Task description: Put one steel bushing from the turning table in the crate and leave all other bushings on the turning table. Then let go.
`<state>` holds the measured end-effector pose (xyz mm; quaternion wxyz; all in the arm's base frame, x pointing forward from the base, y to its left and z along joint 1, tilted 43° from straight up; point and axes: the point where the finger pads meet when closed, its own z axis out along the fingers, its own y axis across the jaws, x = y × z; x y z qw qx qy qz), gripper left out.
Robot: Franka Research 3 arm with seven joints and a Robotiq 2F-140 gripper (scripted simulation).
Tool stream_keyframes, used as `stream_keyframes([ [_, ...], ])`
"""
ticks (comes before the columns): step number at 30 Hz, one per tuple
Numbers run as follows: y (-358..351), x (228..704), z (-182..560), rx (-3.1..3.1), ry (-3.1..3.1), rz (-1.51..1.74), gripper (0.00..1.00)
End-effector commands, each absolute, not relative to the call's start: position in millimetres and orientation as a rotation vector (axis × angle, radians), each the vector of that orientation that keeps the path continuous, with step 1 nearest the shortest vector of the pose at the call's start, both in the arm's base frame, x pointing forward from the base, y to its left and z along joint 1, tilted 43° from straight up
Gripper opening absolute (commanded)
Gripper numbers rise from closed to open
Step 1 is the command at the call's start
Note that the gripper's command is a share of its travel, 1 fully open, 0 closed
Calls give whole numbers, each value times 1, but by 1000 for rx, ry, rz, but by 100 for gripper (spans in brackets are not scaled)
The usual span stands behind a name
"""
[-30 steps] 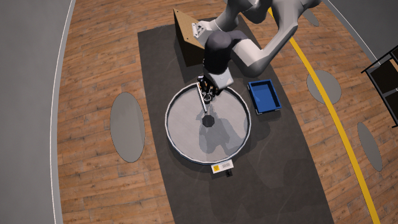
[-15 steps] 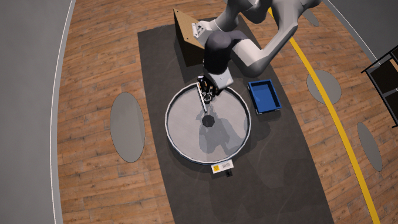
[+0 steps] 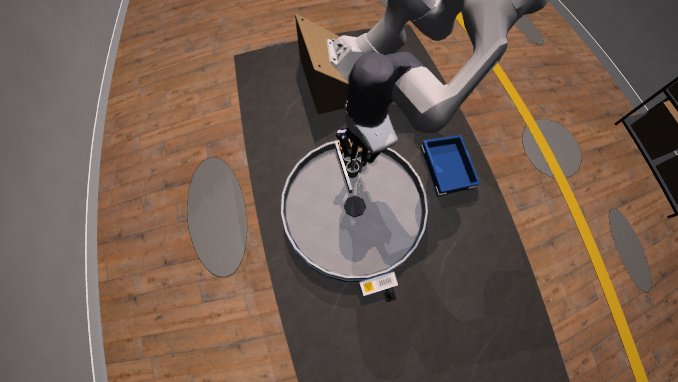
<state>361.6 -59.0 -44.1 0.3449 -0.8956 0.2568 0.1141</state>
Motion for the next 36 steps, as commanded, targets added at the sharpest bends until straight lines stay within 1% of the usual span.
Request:
stream_keyframes([
  [1, -59, 360, -45, -2327, 661, 295, 10],
  [36, -51, 360, -54, -2327, 661, 295, 10],
])
